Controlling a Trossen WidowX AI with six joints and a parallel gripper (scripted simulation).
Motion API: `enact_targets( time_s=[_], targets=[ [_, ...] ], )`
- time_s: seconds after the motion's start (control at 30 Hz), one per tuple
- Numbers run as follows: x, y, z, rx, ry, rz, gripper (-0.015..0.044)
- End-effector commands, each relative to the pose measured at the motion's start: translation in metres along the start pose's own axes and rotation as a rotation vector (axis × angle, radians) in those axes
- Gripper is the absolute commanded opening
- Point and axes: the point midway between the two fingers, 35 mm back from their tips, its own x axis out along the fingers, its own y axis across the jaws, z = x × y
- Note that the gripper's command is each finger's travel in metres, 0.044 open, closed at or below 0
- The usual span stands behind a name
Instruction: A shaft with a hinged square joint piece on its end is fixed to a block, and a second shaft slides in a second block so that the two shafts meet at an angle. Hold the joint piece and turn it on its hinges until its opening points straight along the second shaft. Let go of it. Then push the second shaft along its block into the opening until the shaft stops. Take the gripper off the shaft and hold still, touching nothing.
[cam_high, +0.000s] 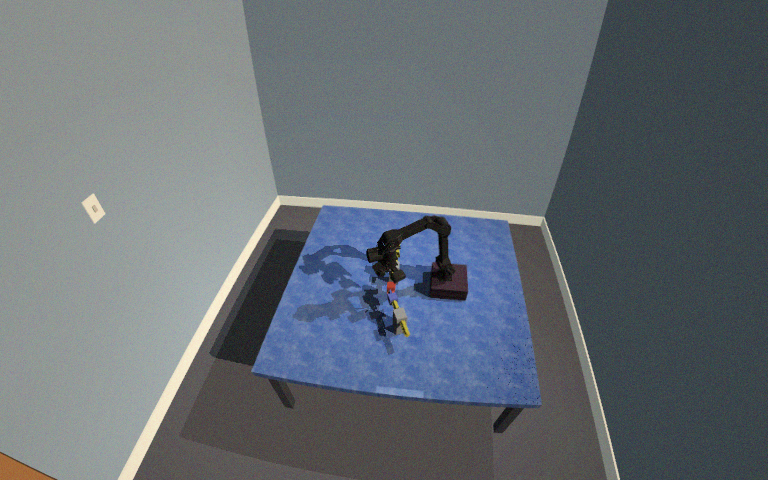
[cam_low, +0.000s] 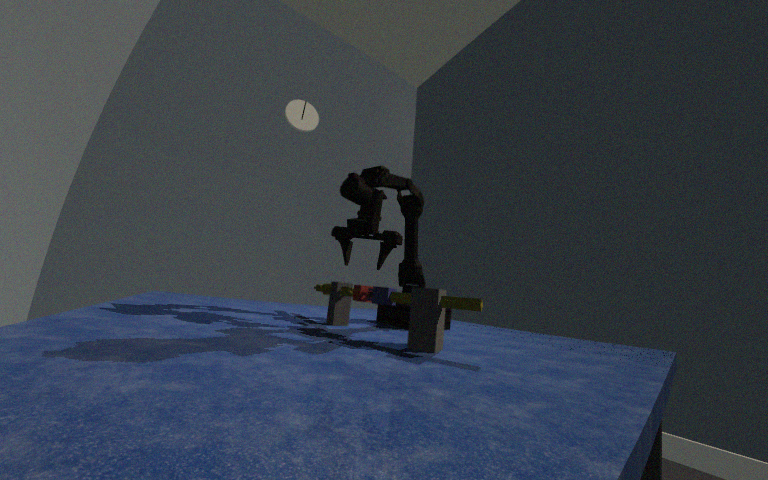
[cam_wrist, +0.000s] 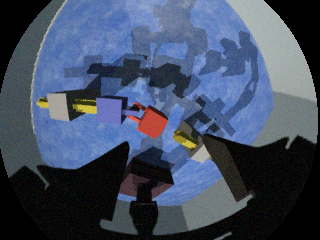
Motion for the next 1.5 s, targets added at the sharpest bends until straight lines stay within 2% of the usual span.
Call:
enact_targets(
  time_s=[0.0, 0.53, 0.9, 1.47],
  targets=[
    [-0.016, -0.002, -0.003, 0.164, -0.019, 0.02, 0.044],
    [-0.06, -0.005, -0.014, 0.66, -0.037, 0.085, 0.044],
    [-0.057, -0.006, -0.014, 0.662, -0.035, 0.087, 0.044],
    [-0.028, -0.032, -0.03, 1.203, 0.05, 0.28, 0.044]
  ],
)
